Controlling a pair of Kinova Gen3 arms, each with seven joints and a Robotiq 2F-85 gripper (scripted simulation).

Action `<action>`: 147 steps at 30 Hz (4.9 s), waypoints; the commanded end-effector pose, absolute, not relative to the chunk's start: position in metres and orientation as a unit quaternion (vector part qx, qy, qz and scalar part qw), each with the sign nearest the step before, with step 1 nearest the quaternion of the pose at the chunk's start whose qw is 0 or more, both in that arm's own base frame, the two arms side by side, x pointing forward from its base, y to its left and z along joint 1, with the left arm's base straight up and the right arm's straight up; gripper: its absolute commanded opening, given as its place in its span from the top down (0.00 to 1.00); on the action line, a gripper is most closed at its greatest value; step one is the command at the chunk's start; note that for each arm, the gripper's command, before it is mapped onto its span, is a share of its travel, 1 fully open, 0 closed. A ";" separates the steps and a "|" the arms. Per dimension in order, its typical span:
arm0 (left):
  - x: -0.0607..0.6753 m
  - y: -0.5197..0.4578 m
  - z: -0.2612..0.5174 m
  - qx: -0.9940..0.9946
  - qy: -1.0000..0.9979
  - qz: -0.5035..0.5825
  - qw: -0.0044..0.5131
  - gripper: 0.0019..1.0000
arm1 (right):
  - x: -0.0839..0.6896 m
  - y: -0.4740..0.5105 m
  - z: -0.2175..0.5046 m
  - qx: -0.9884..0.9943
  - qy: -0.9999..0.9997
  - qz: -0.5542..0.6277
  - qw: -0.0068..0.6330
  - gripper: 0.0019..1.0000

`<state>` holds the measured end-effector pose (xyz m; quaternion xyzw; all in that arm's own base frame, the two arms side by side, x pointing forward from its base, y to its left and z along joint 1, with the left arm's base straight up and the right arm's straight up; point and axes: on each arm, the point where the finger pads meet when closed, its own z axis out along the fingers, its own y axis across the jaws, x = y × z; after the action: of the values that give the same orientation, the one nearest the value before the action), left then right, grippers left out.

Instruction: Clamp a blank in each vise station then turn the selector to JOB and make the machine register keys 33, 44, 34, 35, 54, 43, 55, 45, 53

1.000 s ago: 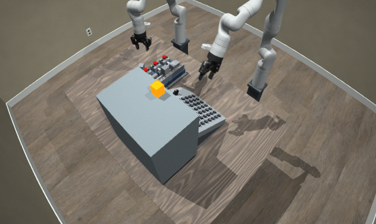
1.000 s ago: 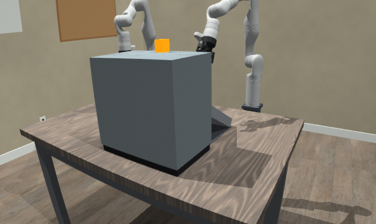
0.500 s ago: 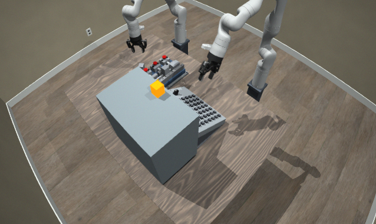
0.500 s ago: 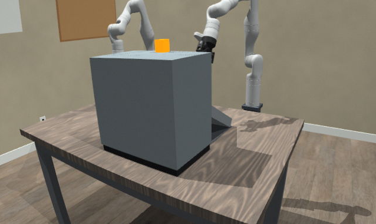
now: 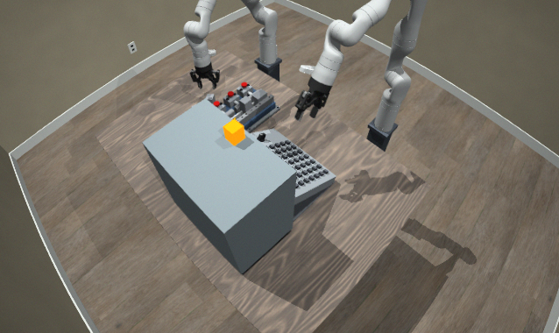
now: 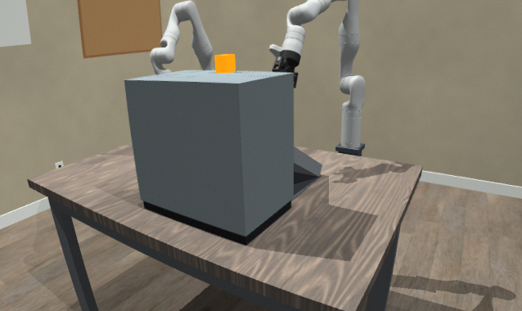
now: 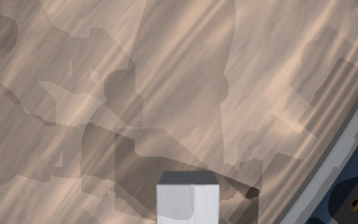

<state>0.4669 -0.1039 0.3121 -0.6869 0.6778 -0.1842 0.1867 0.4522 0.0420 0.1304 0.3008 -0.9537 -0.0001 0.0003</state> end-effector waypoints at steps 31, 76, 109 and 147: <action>0.467 -0.104 0.313 -0.687 0.678 -0.185 0.187 0.00 | 0.453 0.042 0.087 0.301 -0.954 0.000 -0.001 0.30; 0.467 -0.104 0.313 -0.687 0.678 -0.185 0.187 0.00 | 0.453 0.042 0.067 0.301 -0.954 0.000 -0.001 0.90; 0.467 -0.104 0.313 -0.687 0.678 -0.185 0.187 0.00 | 0.453 0.042 0.230 0.301 -0.954 0.000 -0.001 0.90; 0.467 -0.104 0.313 -0.687 0.678 -0.185 0.187 0.00 | 0.484 0.139 0.232 0.146 -0.989 -0.003 0.000 0.90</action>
<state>0.4669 -0.1039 0.3121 -0.6869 0.6778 -0.1842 0.1867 0.4791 0.1188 0.2316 0.1789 -0.9839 -0.0048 -0.0009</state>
